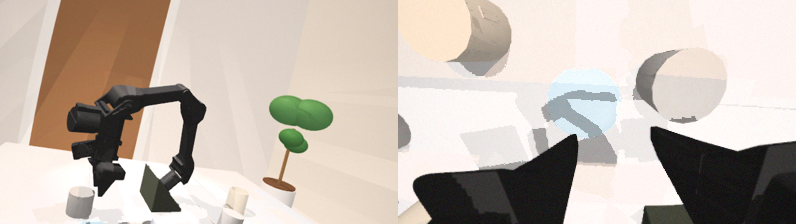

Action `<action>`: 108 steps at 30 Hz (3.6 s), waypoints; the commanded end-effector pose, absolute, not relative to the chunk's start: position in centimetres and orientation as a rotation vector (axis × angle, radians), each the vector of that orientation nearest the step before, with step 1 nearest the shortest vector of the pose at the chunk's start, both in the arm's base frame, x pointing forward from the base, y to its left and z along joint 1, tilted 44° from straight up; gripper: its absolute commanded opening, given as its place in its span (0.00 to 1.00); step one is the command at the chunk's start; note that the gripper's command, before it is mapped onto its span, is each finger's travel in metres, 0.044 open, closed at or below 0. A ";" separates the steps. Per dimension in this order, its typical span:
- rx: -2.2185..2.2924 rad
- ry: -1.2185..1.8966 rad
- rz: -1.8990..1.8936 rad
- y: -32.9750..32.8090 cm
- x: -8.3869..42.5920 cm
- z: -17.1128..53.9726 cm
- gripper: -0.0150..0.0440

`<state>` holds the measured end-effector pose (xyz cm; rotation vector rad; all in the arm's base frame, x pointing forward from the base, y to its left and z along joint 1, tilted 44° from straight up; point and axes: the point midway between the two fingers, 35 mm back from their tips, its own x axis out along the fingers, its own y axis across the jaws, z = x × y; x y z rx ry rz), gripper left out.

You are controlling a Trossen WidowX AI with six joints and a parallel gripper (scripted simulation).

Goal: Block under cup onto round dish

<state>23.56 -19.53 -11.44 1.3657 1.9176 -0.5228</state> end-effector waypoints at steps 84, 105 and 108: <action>1.518 1.860 -0.683 -11.3 36.2 2.2 0.25; 1.445 1.912 -0.628 -16.3 25.8 -13.7 0.25; 1.446 1.912 -0.628 -15.5 25.6 -14.5 0.25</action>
